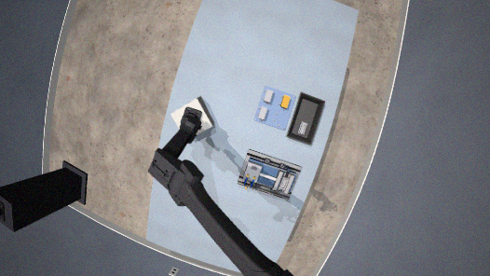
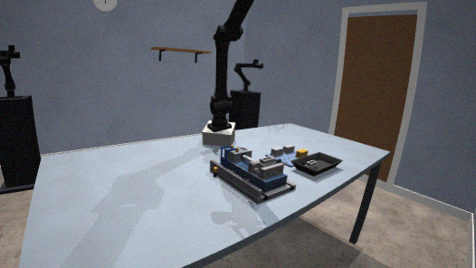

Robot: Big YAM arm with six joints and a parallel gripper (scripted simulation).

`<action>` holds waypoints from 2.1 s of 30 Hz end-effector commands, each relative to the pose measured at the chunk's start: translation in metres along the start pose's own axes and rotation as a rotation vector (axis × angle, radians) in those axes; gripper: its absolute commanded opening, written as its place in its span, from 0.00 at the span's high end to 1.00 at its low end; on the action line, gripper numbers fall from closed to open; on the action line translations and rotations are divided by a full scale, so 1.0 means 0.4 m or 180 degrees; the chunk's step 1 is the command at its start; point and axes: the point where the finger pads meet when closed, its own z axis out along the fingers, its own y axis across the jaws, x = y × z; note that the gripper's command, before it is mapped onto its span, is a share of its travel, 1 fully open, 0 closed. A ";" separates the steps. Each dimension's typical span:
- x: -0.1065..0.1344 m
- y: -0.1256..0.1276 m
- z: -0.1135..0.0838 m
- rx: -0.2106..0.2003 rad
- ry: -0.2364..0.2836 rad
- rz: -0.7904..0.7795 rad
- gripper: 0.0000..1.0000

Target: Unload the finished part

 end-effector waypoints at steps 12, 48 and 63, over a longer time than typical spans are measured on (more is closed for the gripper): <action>-0.013 0.017 -0.012 -0.0038 -0.0019 0.0013 0.00; 0.653 -1.154 -0.318 0.3667 0.2033 -0.0299 0.00; 0.655 -1.211 -0.421 0.4070 0.2135 -0.0239 1.00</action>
